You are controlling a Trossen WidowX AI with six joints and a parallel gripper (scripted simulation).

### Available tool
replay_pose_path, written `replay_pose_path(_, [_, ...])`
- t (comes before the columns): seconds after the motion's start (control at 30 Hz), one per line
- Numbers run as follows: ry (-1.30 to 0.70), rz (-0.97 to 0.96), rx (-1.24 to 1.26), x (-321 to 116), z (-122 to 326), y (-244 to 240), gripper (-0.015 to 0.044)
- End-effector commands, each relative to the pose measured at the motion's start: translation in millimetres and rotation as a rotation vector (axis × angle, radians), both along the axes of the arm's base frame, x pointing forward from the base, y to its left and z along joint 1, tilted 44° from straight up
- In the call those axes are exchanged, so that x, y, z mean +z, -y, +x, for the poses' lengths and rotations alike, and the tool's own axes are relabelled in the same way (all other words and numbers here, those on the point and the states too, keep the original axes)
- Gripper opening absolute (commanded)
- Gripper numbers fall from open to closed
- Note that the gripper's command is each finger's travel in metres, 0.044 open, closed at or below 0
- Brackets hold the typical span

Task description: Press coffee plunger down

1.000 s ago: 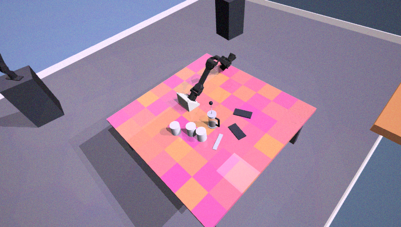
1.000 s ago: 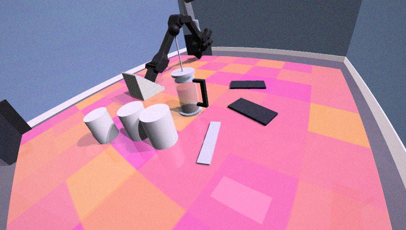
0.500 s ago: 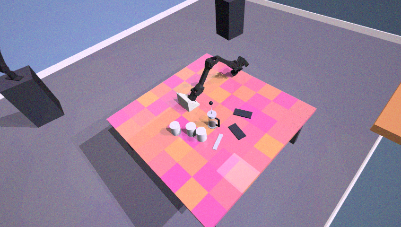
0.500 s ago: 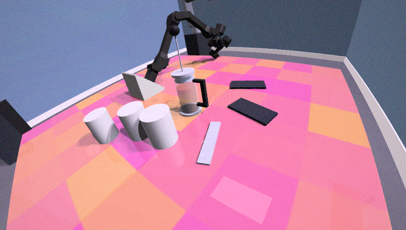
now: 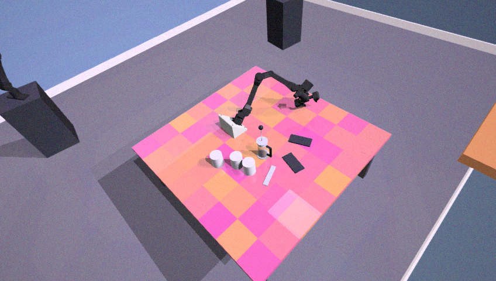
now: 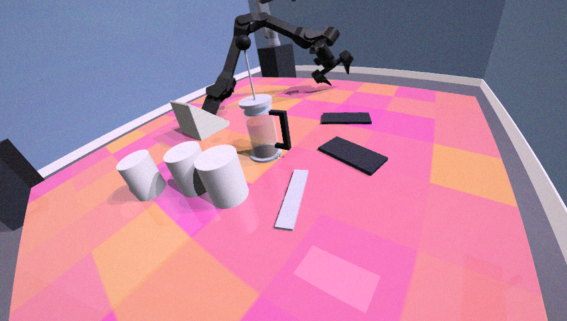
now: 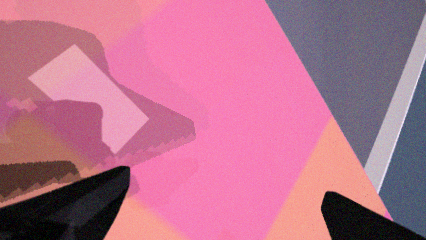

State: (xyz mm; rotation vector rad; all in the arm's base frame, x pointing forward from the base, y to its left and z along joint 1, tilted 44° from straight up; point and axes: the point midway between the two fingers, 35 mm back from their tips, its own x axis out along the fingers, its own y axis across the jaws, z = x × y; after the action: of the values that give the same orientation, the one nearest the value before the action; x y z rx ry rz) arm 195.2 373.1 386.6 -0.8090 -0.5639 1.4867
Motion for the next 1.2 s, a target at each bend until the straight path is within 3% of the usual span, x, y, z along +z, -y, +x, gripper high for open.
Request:
replay_pose_path(0.0, [-0.132,-0.060,-0.146,-25,59,39,0.0440])
replay_pose_path(0.33, [-0.489,-0.098,-0.500,-76,158,163,0.0440])
replay_pose_path(0.6, [-0.810,-0.025,-0.782,-113,193,285,0.0440])
replay_pose_path(0.87, [-1.151,0.178,-1.038,-143,183,412,0.0440])
replay_pose_path(1.17, [-1.498,0.588,-1.249,-167,125,539,0.0440])
